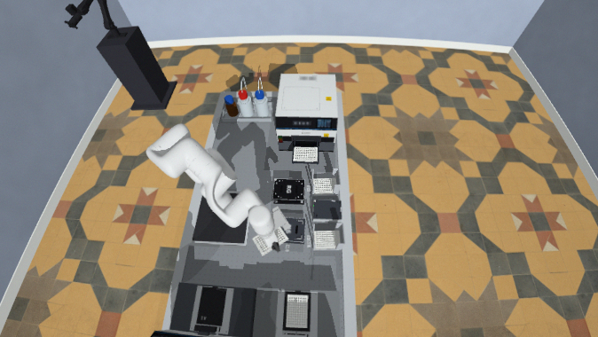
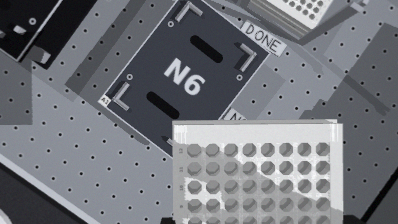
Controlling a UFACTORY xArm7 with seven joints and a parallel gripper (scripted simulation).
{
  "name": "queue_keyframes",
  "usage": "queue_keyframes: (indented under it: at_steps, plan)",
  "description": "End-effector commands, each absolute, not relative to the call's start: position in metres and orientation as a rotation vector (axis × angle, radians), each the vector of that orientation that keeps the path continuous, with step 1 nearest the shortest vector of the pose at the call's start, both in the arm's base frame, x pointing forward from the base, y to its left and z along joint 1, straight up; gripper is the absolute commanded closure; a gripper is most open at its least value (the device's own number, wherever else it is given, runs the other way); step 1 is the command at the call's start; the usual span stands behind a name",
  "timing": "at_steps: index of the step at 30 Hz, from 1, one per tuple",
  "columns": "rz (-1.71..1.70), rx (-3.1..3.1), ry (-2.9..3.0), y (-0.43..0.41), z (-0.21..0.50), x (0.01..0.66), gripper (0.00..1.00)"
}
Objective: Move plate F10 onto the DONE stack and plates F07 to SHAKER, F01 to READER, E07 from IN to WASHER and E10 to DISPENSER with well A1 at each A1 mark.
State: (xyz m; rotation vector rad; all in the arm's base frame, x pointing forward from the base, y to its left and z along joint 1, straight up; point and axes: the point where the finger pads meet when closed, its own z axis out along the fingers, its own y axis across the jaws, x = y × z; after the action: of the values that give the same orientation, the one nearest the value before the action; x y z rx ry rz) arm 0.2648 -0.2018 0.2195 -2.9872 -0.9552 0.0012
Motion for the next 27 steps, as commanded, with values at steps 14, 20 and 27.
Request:
queue_keyframes:
  at_steps: [14,20,27]
  plan:
    - [0.001,-3.035,-0.806,-0.171,0.221,0.307,1.0]
    - [0.001,-3.055,-0.728,-0.159,0.221,0.322,1.0]
    - [0.001,-3.054,-0.728,-0.148,0.221,0.335,1.0]
